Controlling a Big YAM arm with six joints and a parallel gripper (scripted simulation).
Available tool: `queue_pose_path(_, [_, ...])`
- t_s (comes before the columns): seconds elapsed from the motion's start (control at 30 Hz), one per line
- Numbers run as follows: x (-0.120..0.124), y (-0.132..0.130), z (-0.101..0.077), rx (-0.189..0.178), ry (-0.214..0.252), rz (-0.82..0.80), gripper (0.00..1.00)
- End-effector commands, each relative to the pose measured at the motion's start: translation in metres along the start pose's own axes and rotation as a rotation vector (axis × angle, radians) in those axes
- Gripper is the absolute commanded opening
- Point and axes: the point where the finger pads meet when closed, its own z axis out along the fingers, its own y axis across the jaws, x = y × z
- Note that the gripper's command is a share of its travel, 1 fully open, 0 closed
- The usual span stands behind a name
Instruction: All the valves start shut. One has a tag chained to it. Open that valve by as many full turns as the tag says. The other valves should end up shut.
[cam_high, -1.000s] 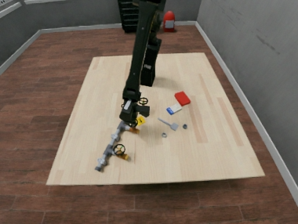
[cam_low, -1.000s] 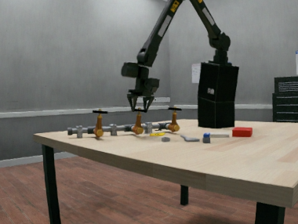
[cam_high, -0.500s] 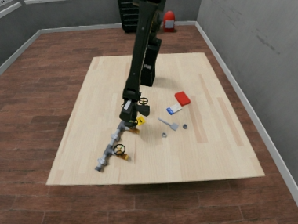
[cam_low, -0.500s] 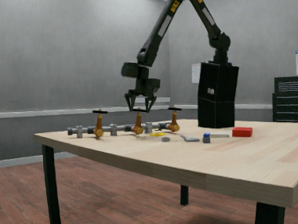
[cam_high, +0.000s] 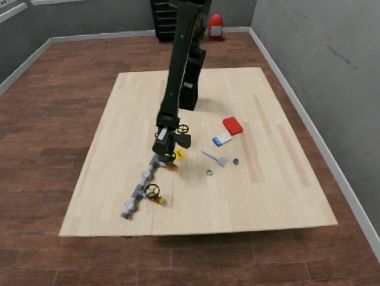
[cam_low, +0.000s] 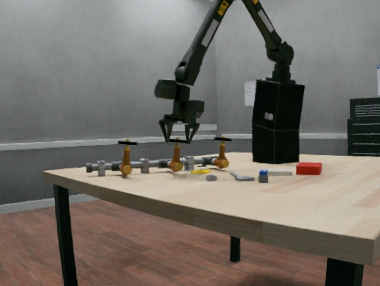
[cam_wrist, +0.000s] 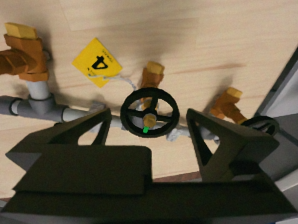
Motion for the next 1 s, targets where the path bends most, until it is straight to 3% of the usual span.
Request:
queue_pose_path(0.0, [-0.0022,-0.0053,-0.0022,0.003,-0.001,0.025,1.0])
queue_pose_path(0.17, [-0.0022,-0.0053,-0.0022,0.003,-0.001,0.127,1.0])
queue_pose_path(0.33, [-0.0021,-0.0057,-0.0023,0.004,-0.002,0.335,1.0])
queue_pose_path(0.4, [-0.0021,-0.0057,-0.0023,0.004,-0.002,0.335,1.0])
queue_pose_path(0.9, [-0.0015,-0.007,-0.0024,0.009,-0.009,1.265,1.0])
queue_pose_path(0.97, [-0.0015,-0.007,-0.0024,0.009,-0.009,1.265,1.0])
